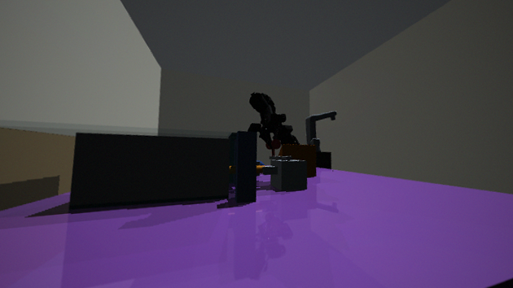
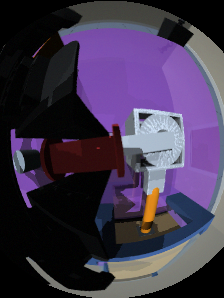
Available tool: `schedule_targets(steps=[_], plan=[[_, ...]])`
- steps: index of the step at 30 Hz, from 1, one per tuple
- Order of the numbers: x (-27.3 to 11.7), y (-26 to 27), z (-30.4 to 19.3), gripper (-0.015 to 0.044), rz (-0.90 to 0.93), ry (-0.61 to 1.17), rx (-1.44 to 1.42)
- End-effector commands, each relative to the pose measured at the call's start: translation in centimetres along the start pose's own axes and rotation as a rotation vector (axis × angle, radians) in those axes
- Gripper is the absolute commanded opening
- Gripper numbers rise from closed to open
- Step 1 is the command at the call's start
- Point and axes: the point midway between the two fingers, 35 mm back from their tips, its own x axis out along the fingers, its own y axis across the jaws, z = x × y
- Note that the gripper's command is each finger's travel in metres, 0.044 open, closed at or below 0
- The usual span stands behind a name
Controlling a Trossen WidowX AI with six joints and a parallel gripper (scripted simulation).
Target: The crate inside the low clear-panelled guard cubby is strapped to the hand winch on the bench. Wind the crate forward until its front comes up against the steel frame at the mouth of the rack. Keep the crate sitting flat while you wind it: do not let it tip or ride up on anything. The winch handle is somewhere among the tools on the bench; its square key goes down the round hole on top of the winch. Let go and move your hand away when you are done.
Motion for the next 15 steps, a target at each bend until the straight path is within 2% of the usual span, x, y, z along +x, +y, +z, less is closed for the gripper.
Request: schedule_targets(steps=[1, 15], plan=[[0.2, -2.4, 0.1, 0.0, -0.048, 0.005, 0.02], [0.5, -4.5, 0.9, 0.0, -0.049, 0.005, 0.02]])
